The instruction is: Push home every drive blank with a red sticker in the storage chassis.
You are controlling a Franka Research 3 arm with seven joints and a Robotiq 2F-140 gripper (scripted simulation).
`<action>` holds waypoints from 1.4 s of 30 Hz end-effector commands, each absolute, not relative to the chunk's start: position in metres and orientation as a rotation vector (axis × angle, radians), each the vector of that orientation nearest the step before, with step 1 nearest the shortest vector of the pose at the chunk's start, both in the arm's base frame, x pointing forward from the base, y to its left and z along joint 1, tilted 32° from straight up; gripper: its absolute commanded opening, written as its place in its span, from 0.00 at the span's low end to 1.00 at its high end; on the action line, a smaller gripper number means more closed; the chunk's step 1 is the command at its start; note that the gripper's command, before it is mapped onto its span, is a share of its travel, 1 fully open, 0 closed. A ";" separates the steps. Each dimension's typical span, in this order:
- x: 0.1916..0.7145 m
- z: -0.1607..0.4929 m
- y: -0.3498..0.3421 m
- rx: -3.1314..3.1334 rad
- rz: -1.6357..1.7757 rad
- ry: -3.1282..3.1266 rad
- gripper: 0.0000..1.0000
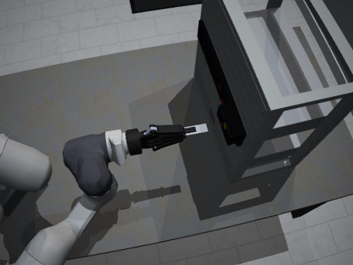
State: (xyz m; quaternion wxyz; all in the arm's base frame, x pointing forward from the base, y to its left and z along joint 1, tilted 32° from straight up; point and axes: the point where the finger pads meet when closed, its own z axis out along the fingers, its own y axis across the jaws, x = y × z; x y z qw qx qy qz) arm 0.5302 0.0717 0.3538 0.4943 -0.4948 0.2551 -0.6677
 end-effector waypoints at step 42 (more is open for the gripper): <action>0.562 0.371 0.070 -1.201 -1.543 0.618 0.00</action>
